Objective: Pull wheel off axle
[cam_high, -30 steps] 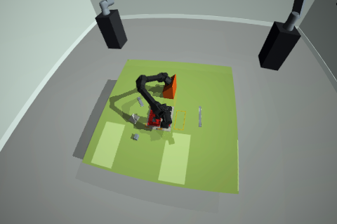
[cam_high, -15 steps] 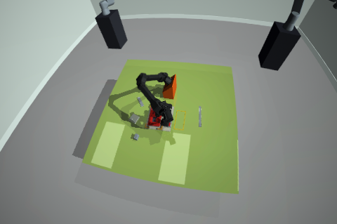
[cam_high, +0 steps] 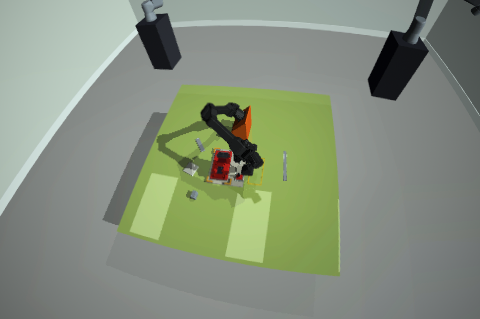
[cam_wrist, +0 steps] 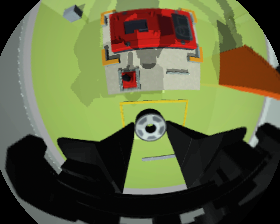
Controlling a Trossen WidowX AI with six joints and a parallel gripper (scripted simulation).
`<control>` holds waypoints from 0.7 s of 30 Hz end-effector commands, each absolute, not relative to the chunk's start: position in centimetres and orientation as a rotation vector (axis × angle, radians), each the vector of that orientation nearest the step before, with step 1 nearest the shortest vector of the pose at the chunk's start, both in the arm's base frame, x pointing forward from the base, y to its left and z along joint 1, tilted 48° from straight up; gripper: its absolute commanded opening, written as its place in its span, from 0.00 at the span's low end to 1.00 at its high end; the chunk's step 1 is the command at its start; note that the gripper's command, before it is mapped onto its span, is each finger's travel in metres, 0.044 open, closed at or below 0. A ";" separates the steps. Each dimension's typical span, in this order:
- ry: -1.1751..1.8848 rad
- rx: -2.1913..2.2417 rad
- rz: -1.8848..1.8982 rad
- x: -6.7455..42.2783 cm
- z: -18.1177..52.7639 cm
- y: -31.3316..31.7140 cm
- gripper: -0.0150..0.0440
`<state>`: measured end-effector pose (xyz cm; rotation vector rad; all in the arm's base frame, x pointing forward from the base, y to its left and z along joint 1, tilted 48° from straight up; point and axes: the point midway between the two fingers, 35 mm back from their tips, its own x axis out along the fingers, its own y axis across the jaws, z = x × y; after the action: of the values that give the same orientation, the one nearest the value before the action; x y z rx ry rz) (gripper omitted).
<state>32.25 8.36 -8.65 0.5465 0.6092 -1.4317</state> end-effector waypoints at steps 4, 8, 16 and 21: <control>0.607 0.545 -1.434 29.7 -10.8 10.4 0.25; 0.607 0.545 -1.435 29.5 -11.0 10.5 0.25; 0.606 0.544 -1.435 29.6 -12.3 9.1 0.25; 0.607 0.545 -1.434 29.7 -13.2 8.2 0.25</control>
<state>29.75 9.06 -12.44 0.5540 0.6055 -1.4333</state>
